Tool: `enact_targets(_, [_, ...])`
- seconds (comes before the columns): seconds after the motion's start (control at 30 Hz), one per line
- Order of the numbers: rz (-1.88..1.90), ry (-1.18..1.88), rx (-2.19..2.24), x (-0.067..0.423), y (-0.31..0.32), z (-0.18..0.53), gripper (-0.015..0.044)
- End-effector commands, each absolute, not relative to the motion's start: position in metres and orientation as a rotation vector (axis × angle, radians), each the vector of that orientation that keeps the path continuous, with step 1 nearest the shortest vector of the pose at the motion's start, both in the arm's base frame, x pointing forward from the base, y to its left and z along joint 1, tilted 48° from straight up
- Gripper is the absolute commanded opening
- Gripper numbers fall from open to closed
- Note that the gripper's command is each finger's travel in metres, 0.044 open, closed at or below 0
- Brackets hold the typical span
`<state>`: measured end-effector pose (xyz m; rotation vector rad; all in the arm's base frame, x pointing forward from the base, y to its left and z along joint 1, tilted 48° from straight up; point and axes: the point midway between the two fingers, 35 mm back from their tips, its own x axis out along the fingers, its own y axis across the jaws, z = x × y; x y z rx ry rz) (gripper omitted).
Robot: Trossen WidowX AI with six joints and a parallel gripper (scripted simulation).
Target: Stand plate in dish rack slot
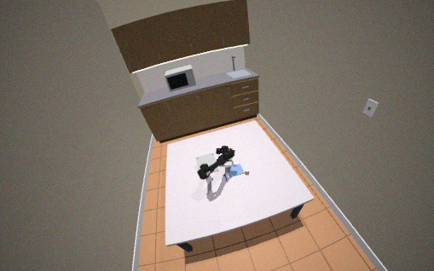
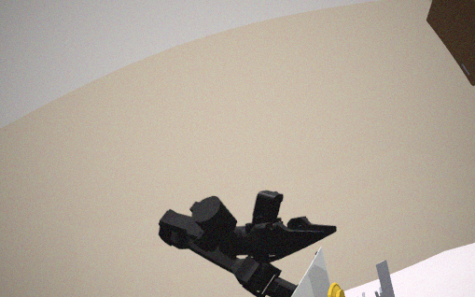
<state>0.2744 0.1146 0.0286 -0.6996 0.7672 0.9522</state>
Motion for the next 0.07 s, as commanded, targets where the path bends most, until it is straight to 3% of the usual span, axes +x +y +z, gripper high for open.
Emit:
enact_targets(0.0, [0.904,0.861,-0.670,0.2742,0.1166,0.0306,0.0400])
enact_targets(0.03, [0.888,0.894,-0.661,0.2730,0.1170,0.0307,0.0400])
